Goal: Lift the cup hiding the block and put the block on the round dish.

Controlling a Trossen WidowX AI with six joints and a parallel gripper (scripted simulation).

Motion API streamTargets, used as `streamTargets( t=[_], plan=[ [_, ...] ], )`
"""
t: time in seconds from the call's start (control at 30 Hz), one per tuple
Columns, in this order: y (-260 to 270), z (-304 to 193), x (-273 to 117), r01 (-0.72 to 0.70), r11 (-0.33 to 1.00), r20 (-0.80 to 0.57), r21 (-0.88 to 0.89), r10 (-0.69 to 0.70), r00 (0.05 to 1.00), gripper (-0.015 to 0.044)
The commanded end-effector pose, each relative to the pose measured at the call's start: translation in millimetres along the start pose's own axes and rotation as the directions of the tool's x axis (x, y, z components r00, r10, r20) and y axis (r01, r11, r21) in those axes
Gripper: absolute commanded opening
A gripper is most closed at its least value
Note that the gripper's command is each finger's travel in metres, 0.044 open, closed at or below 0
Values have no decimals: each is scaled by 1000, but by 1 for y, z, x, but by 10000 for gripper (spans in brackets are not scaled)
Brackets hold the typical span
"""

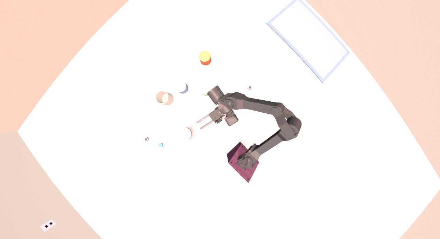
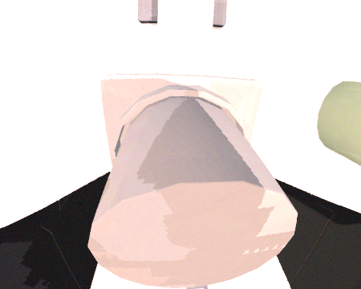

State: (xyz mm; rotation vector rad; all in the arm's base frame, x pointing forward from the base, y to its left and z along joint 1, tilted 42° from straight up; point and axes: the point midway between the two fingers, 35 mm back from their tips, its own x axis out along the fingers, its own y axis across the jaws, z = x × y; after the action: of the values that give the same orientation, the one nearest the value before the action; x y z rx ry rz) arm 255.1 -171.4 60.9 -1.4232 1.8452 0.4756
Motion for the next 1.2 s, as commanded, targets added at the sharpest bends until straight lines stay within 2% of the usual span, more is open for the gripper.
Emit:
streamTargets(
  t=[0.0, 1.17],
  plan=[
    [-2, 2, -6, 2, 1000, 6, 2, -2, 1000, 0],
    [-6, 5, -49, 1, 1000, 14, 1, -1, 1000, 0]
  ],
)
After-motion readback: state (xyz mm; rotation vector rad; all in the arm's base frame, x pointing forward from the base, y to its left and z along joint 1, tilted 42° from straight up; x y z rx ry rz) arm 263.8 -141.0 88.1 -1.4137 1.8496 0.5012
